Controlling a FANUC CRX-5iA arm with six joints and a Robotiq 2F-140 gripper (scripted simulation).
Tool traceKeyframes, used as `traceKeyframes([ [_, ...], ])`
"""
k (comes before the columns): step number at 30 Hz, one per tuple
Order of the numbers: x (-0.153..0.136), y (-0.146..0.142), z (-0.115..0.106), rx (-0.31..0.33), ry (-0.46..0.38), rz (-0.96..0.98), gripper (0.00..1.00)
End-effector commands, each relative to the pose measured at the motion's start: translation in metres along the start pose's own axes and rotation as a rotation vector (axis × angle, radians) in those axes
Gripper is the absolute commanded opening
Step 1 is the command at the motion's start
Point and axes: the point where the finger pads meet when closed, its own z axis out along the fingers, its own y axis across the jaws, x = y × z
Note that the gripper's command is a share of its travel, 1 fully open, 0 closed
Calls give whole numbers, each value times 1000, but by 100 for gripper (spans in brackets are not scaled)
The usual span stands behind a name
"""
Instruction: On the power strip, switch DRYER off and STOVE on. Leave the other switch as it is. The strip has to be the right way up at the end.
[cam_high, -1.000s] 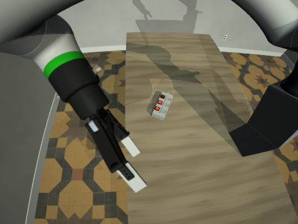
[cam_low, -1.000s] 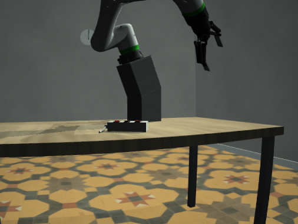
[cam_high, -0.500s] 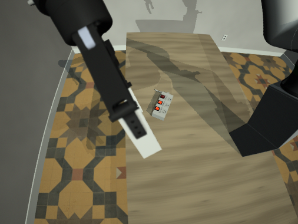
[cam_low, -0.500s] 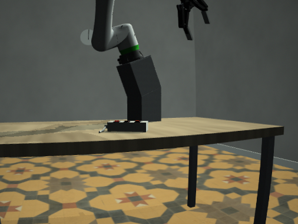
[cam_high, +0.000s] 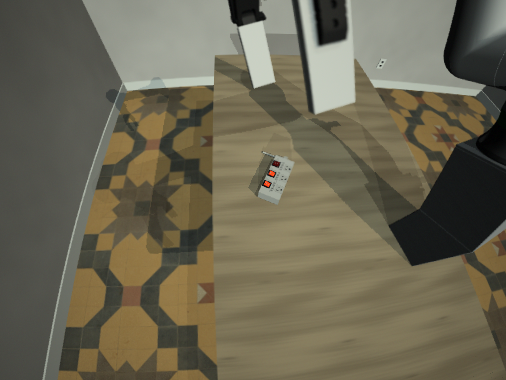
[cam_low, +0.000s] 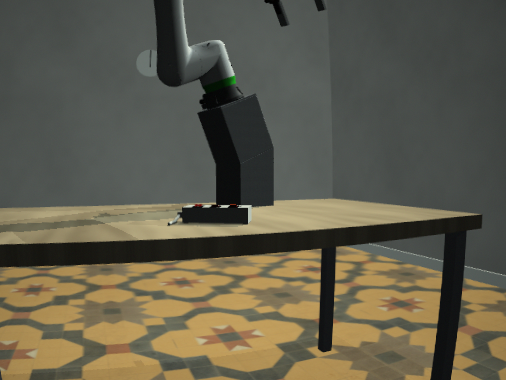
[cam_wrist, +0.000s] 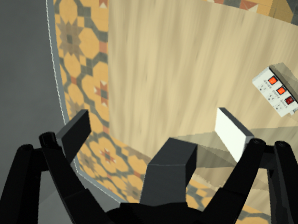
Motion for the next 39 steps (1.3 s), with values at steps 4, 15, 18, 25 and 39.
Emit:
traceKeyframes([
  [4, -51, 9, -54, -97, 102, 31, 100],
  [15, -54, 44, -50, -134, 167, 367, 100],
  [18, -54, 44, -50, -134, 167, 367, 100],
  [25, -36, 78, -23, -134, 198, 720, 100],
  [39, -15, 138, 23, -122, 260, 1301, 100],
])
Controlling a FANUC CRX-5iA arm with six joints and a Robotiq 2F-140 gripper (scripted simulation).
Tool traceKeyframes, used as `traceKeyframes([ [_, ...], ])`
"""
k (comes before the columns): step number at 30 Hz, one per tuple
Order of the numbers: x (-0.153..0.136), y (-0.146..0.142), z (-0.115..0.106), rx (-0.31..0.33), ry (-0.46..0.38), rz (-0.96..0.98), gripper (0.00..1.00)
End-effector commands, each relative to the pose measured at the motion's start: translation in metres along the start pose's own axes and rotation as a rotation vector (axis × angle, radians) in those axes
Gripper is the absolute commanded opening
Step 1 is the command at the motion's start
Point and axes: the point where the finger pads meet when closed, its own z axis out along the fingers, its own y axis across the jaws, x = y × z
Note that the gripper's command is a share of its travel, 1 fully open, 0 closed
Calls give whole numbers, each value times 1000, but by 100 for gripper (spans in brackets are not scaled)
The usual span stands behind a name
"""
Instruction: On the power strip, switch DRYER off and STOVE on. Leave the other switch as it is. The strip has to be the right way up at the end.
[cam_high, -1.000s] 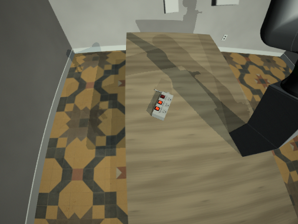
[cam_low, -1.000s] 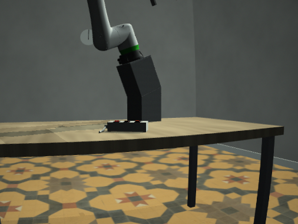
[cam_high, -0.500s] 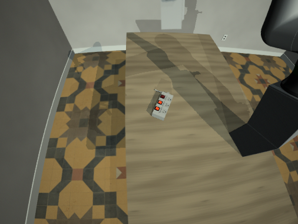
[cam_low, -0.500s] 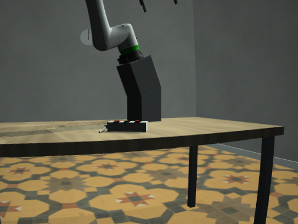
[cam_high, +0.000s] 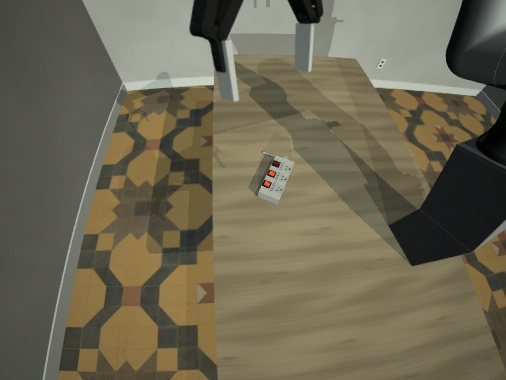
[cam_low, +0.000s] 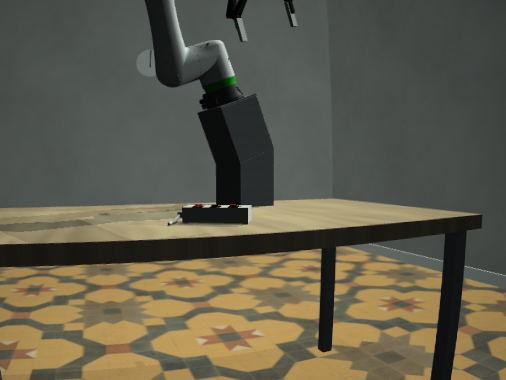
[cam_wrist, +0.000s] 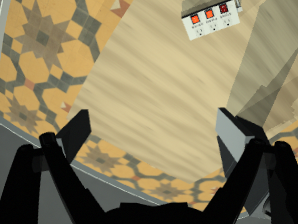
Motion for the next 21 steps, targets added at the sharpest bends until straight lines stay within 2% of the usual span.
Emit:
traceKeyframes([
  [1, 18, 3, 22, -12, 27, 220, 100],
  [2, 18, 3, 22, -12, 27, 220, 100],
  [3, 28, 7, 34, -16, 35, 334, 100],
  [5, 28, 7, 34, -16, 35, 334, 100],
  [6, 37, 10, 46, -19, 43, 446, 100],
  [8, 37, 10, 46, -19, 43, 446, 100],
  [9, 46, 14, 57, -22, 52, 557, 100],
  [13, 46, 14, 57, -22, 52, 557, 100],
  [16, 62, 23, 81, -25, 69, 774, 100],
  [18, 62, 23, 81, -25, 69, 774, 100],
  [19, 70, 27, 92, -25, 78, 880, 100],
  [21, 70, 27, 92, -25, 78, 880, 100],
])
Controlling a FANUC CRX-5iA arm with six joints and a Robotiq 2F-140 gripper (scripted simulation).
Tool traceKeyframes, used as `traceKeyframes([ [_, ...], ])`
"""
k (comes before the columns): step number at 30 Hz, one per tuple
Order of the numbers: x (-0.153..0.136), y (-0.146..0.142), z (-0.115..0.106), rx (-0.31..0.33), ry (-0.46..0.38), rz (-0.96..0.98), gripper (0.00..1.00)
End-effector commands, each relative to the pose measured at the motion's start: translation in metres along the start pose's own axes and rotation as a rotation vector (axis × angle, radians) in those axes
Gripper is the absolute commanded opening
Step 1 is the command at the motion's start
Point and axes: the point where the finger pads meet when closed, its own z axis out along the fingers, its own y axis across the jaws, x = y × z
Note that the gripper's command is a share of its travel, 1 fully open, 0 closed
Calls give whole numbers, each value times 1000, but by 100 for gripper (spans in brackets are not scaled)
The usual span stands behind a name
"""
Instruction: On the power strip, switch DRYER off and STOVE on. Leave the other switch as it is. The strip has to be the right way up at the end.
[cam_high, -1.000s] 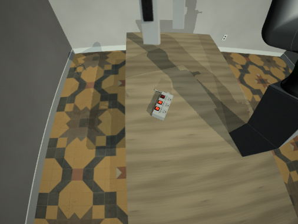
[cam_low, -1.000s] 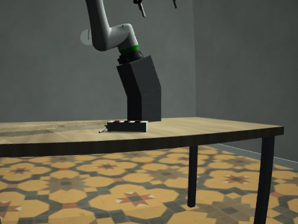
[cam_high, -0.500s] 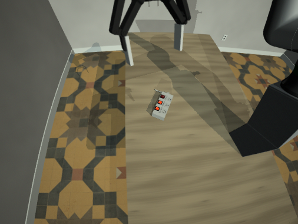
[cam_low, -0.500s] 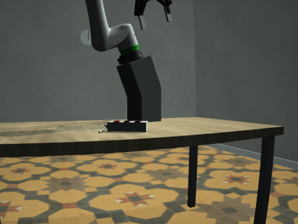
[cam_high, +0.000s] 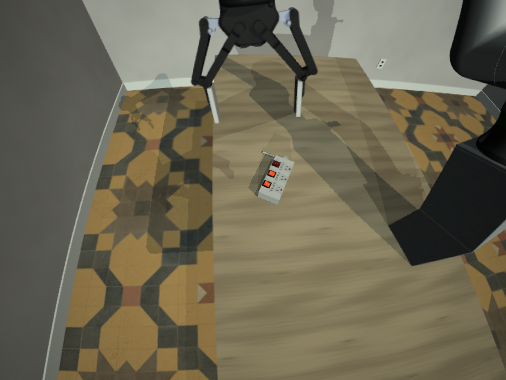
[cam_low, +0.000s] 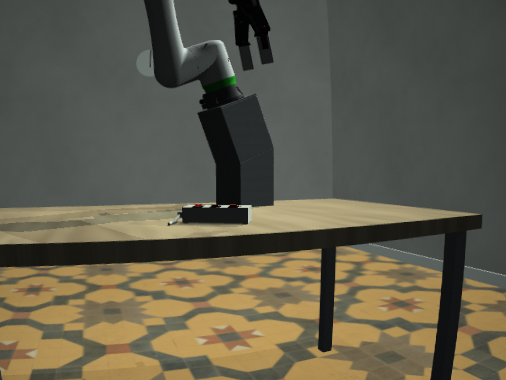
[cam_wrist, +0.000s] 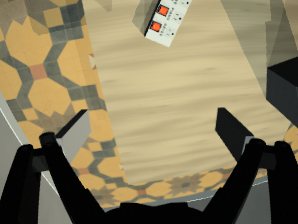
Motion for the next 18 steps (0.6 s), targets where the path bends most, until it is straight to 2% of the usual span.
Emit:
traceKeyframes([
  [1, 17, -5, 25, 5, 27, 234, 100],
  [3, 17, -5, 25, 5, 27, 234, 100],
  [4, 25, -6, 37, 6, 34, 336, 100],
  [6, 25, -6, 37, 6, 34, 336, 100],
  [7, 33, -7, 48, 7, 41, 436, 100],
  [9, 33, -7, 48, 7, 41, 436, 100],
  [10, 41, -8, 59, 9, 47, 533, 100],
  [15, 48, -8, 70, 11, 53, 628, 100],
  [18, 63, -7, 91, 16, 65, 811, 100],
])
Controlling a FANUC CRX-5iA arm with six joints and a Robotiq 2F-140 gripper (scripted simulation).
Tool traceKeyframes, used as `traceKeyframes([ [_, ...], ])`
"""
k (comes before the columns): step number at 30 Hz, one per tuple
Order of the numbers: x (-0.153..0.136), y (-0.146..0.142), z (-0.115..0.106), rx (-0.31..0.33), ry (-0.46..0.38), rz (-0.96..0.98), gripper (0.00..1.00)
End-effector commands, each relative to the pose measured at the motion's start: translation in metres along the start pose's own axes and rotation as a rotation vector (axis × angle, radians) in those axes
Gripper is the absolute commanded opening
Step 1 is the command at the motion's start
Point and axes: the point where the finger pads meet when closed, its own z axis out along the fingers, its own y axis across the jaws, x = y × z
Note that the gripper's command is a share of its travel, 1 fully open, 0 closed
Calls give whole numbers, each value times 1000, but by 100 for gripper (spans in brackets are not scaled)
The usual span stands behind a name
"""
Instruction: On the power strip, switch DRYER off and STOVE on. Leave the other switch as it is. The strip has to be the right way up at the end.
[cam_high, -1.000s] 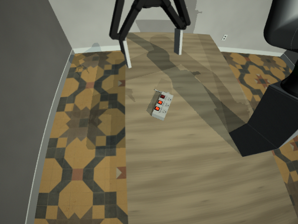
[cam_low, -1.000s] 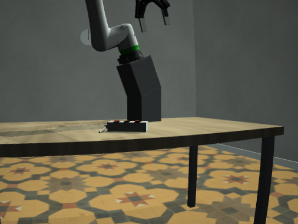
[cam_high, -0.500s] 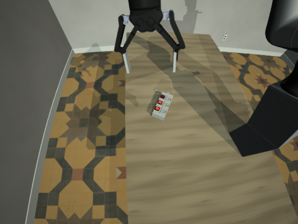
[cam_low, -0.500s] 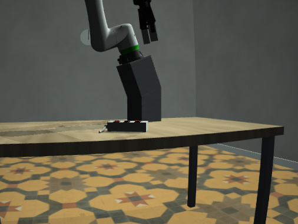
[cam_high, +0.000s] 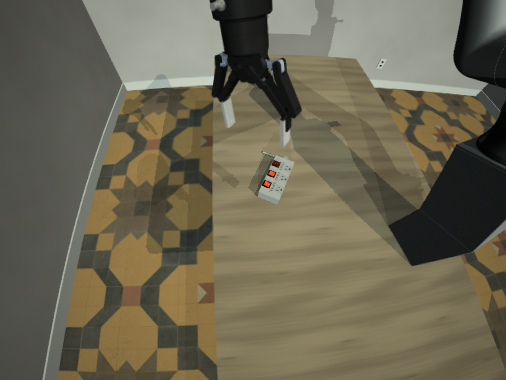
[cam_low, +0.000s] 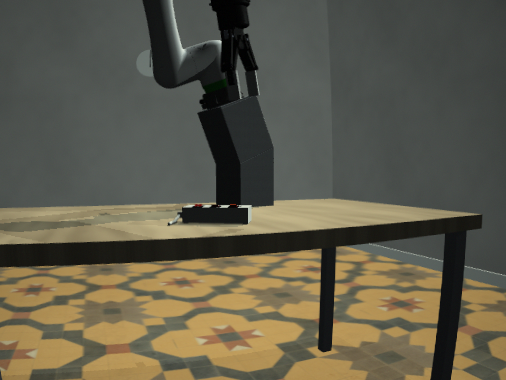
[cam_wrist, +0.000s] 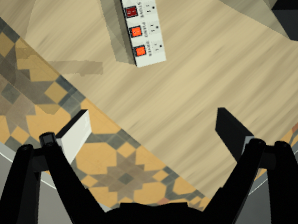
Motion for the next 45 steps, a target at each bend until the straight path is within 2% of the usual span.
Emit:
traceKeyframes([
  [1, 11, -9, 22, 16, 17, 196, 100],
  [2, 11, -9, 22, 16, 17, 196, 100],
  [3, 16, -12, 33, 18, 21, 284, 100],
  [5, 16, -12, 33, 18, 21, 284, 100],
  [6, 22, -15, 43, 20, 25, 368, 100],
  [8, 22, -15, 43, 20, 25, 368, 100],
  [13, 38, -22, 71, 28, 35, 604, 100],
  [15, 38, -22, 71, 28, 35, 604, 100],
  [22, 56, -27, 103, 37, 45, 875, 100],
  [25, 56, -27, 103, 37, 45, 875, 100],
  [30, 72, -29, 129, 45, 52, 1095, 100],
  [40, 91, -30, 159, 55, 58, 1356, 100],
  [45, 96, -30, 167, 57, 59, 1422, 100],
])
